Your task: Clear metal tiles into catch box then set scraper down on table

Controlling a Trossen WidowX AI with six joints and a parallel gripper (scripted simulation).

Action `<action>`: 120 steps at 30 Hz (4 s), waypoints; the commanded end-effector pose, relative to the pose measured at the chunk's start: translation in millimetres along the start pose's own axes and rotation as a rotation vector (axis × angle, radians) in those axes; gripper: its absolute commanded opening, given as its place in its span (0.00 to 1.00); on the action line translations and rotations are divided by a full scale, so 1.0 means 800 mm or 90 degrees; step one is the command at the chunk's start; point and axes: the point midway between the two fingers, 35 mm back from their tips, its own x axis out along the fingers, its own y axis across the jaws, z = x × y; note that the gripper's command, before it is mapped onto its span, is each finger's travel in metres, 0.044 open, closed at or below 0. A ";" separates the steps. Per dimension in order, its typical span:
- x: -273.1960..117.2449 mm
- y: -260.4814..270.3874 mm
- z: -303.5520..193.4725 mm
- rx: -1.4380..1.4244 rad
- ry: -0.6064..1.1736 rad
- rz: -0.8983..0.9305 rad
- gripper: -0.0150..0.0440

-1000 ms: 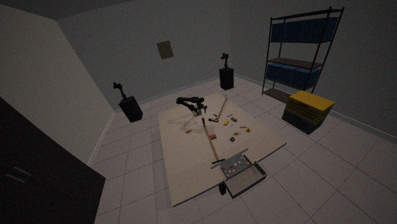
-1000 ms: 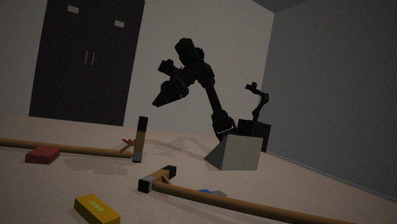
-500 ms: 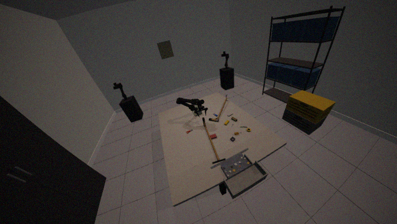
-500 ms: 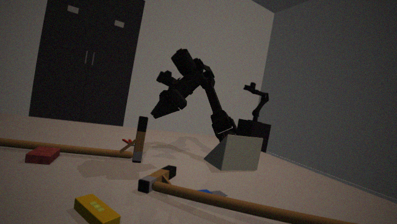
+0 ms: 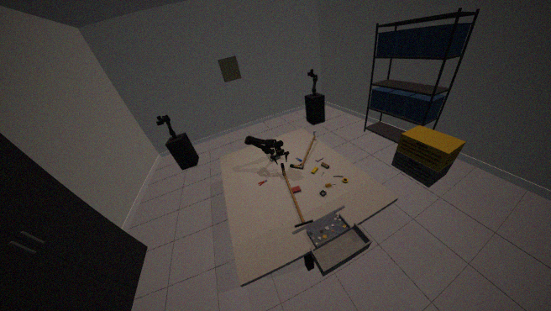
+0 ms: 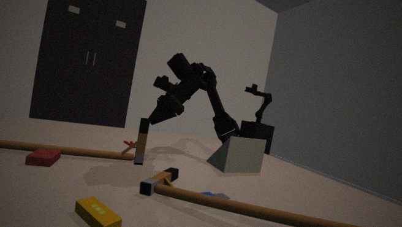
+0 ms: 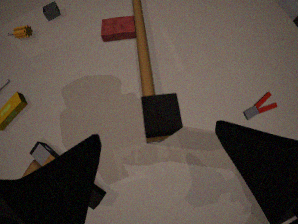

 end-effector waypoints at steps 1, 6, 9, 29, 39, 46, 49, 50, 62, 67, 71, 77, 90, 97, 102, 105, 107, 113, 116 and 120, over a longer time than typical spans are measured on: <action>0.011 0.001 -0.004 -0.008 0.006 0.001 1.00; 0.021 0.002 -0.003 -0.008 0.006 0.002 1.00; 0.027 0.002 -0.003 -0.007 0.006 0.002 1.00; 0.067 -0.002 -0.004 -0.008 0.001 -0.002 1.00; 0.072 -0.004 0.000 -0.001 -0.005 -0.006 0.87; 0.072 -0.004 0.000 -0.001 -0.005 -0.006 0.56; 0.072 -0.004 0.000 -0.001 -0.005 -0.006 0.42; 0.072 -0.004 0.000 -0.001 -0.005 -0.006 0.41; 0.070 -0.004 0.001 -0.001 -0.005 -0.005 0.25; 0.070 -0.001 0.002 -0.004 -0.005 -0.003 0.25; 0.070 0.005 0.002 -0.008 -0.005 0.001 0.25; 0.069 0.015 0.002 -0.014 -0.005 0.006 0.25; 0.068 0.035 0.002 -0.029 -0.005 0.019 0.25; 0.068 0.046 0.001 -0.039 -0.005 0.028 0.25; 0.067 0.053 0.000 -0.049 -0.005 0.035 0.25; 0.066 0.057 -0.001 -0.057 -0.005 0.041 0.25; 0.065 0.059 -0.002 -0.064 -0.004 0.046 0.25; 0.065 0.053 -0.003 -0.078 -0.004 0.056 0.25; 0.065 0.048 -0.003 -0.080 -0.004 0.057 0.25; 0.065 0.041 -0.002 -0.081 -0.004 0.058 0.25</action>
